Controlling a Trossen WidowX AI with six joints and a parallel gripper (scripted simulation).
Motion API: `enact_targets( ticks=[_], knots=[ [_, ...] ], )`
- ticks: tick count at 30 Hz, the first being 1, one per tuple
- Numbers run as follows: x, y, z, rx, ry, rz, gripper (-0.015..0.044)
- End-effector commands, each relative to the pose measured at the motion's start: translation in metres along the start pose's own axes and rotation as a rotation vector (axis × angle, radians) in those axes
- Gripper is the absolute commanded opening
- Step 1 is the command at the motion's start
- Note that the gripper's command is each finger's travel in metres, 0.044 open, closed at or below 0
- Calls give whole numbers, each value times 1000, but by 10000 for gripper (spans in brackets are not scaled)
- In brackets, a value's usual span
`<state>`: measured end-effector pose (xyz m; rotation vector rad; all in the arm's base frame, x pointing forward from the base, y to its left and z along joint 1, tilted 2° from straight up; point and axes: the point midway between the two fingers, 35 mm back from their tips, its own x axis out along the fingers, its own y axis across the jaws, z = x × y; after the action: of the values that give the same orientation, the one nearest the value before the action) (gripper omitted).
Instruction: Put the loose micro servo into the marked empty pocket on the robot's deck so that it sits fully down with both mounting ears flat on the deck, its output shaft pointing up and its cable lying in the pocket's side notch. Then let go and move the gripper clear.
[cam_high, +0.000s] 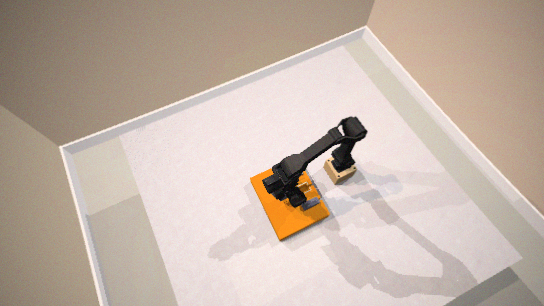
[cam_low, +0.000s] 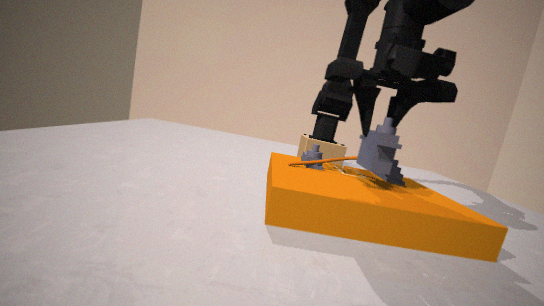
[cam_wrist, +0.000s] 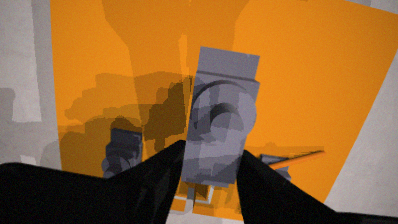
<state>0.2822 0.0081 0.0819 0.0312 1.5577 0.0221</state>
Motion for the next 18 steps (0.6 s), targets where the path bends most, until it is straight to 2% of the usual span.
enact_targets(
  ticks=[1, 18],
  knots=[
    [-1, 0, -15, 7, -6, 0, 0],
    [0, 2, -86, 18, 0, 1, 0]
  ],
)
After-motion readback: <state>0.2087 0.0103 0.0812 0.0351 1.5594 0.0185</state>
